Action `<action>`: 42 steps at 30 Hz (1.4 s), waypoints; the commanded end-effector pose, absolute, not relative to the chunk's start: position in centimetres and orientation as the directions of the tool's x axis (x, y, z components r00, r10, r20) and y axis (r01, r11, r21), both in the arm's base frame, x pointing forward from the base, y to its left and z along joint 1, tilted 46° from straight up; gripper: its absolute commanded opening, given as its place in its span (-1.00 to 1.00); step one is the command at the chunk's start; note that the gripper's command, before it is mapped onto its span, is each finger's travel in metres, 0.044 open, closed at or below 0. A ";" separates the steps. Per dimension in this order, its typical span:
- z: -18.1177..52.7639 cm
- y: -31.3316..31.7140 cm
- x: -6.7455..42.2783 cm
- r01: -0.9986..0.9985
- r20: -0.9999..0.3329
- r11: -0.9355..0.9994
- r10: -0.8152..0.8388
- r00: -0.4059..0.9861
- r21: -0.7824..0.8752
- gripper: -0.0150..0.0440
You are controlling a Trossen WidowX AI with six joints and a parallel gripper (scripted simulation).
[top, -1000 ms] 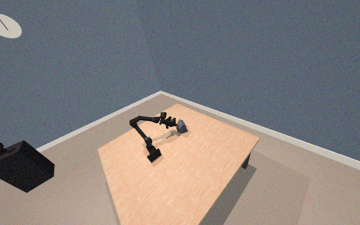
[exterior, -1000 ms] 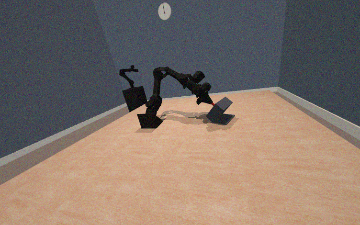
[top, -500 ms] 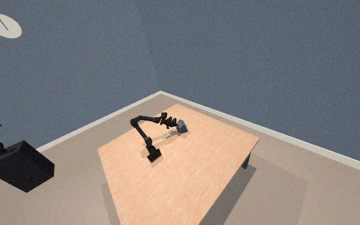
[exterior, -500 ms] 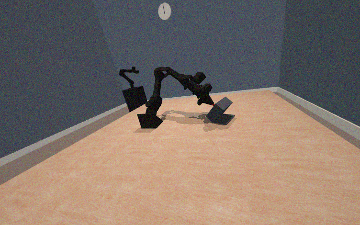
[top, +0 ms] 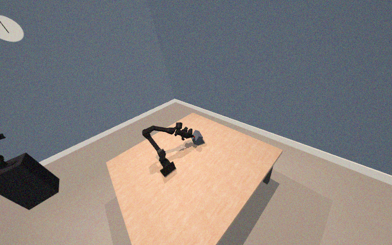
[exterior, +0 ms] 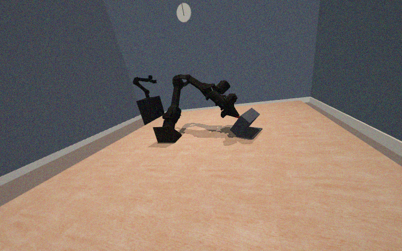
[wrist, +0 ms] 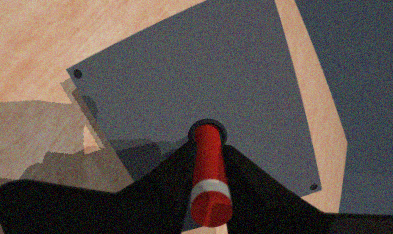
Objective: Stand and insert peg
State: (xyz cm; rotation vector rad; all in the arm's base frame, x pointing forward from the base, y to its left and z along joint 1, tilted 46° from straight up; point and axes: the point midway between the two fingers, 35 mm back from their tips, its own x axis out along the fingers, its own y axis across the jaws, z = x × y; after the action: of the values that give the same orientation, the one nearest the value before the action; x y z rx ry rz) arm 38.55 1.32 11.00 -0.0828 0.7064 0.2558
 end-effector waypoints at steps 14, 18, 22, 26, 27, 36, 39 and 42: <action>11.0 1.3 38.5 -0.260 -0.651 0.966 0.204 0.731 0.011 0.67; 11.2 1.2 38.3 -0.260 -0.651 0.966 0.204 0.731 0.011 1.00; 11.6 1.1 38.0 -0.259 -0.651 0.966 0.203 0.731 0.011 1.00; 12.0 1.0 37.7 -0.258 -0.651 0.966 0.203 0.732 0.010 1.00; 12.1 0.9 37.6 -0.258 -0.651 0.966 0.202 0.732 0.010 1.00; 12.9 0.6 36.9 -0.257 -0.651 0.966 0.201 0.732 0.010 1.00; 13.2 0.5 36.6 -0.256 -0.651 0.967 0.201 0.732 0.010 1.00; 13.5 0.4 36.3 -0.256 -0.651 0.967 0.200 0.733 0.009 1.00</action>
State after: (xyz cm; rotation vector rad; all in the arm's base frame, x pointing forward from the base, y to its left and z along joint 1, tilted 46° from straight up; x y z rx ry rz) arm 36.70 0.54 13.15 -0.0812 0.7062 0.2480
